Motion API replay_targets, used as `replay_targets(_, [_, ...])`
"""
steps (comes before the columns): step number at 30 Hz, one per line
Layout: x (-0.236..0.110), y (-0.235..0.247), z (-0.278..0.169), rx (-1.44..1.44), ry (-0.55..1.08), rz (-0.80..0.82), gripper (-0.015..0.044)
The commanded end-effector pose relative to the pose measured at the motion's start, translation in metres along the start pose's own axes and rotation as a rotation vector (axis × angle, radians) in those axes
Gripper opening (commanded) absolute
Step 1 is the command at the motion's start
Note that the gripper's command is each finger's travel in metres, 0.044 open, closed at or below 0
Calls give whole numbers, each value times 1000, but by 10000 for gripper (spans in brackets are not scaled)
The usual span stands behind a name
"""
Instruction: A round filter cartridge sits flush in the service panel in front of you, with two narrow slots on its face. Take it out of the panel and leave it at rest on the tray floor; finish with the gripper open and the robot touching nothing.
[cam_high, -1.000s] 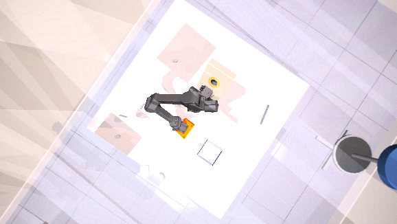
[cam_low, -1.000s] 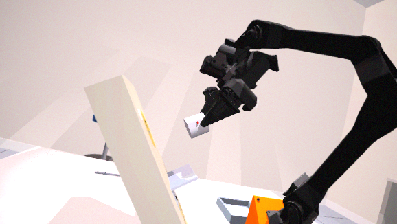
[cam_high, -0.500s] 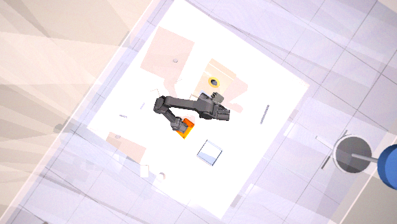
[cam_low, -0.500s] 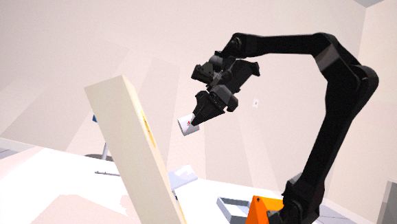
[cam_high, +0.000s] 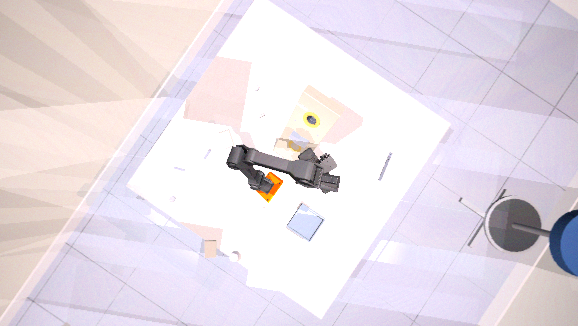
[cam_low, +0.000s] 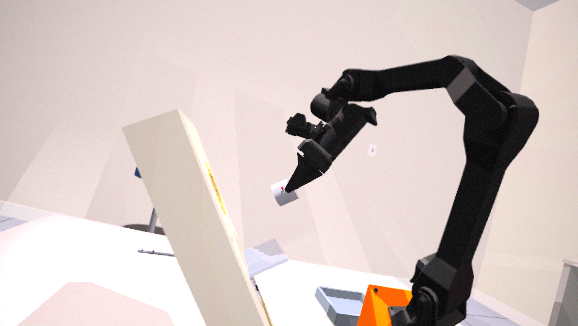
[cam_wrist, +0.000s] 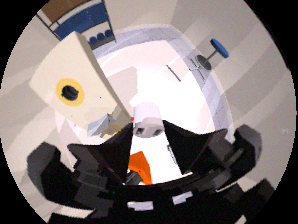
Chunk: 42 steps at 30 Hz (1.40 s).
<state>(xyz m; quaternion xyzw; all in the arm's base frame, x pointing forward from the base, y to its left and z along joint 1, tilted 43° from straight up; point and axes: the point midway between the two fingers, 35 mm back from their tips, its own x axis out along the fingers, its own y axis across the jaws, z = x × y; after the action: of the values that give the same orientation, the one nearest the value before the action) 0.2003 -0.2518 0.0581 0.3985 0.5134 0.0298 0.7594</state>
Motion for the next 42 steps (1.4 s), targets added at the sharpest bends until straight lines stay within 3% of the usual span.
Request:
replay_targets(1, [1, -35, -14, 167, 3, -96, 0])
replay_targets(13, [-3, -124, -63, 653, -43, -365, 0])
replay_targets(25, [-1, -137, -75, 706, -49, -396, 0])
replay_targets(42, [35, -202, -204, 1066, -50, -604, 0])
